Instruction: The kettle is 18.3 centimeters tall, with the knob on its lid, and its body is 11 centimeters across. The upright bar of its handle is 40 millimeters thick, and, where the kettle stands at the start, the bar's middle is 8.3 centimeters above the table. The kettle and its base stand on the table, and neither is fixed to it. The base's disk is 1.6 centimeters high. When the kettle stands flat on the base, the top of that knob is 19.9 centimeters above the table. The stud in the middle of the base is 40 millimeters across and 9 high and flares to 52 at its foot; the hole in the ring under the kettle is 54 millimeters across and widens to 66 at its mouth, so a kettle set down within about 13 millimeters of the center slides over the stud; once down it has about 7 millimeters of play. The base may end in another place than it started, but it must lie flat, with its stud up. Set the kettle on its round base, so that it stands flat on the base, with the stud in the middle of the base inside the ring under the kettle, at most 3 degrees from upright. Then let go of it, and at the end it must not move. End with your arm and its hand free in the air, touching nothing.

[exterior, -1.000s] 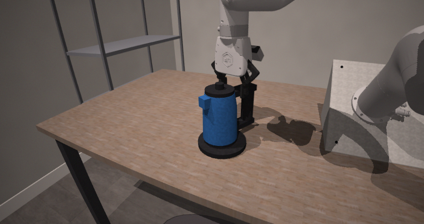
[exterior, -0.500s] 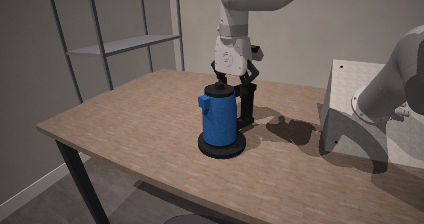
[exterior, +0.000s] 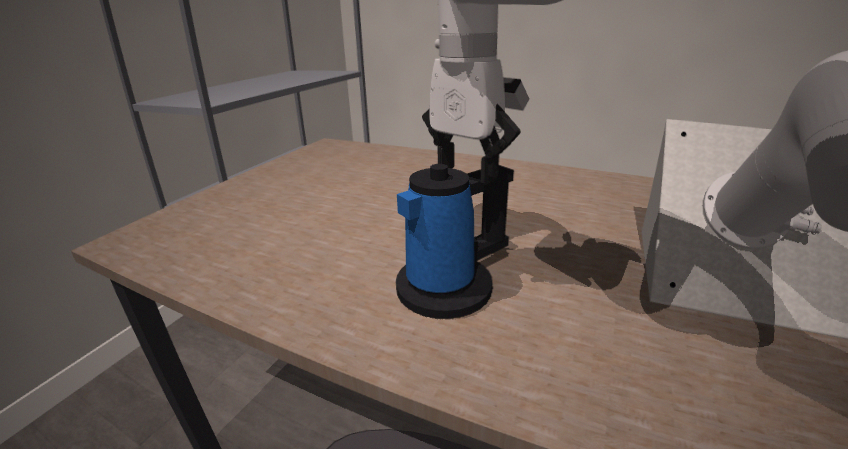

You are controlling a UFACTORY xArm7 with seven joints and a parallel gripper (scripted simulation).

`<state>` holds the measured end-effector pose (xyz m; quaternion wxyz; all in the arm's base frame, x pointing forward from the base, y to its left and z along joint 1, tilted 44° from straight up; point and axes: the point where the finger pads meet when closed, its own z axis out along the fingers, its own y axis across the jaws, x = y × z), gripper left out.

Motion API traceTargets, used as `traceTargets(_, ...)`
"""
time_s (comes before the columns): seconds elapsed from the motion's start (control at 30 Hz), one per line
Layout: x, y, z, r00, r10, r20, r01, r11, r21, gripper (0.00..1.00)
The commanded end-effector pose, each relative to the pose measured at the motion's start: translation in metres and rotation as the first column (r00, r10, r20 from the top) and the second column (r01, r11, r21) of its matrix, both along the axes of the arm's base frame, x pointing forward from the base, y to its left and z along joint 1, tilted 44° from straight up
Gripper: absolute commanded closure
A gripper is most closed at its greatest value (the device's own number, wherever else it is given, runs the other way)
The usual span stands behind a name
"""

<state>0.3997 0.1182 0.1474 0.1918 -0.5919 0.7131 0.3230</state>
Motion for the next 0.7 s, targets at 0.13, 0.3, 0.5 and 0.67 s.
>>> traceTargets(0.13,0.009,-0.049,0.051,1.0,-0.004,0.004,0.004,1.0,0.0,0.19)
traceTargets(0.3,0.012,-0.067,0.069,1.0,-0.004,0.004,0.004,1.0,0.0,0.19)
traceTargets(0.5,0.015,-0.091,0.095,1.0,-0.004,0.004,0.004,1.0,0.0,0.19)
traceTargets(0.67,0.016,-0.098,0.102,1.0,-0.004,0.004,0.004,1.0,0.0,0.19)
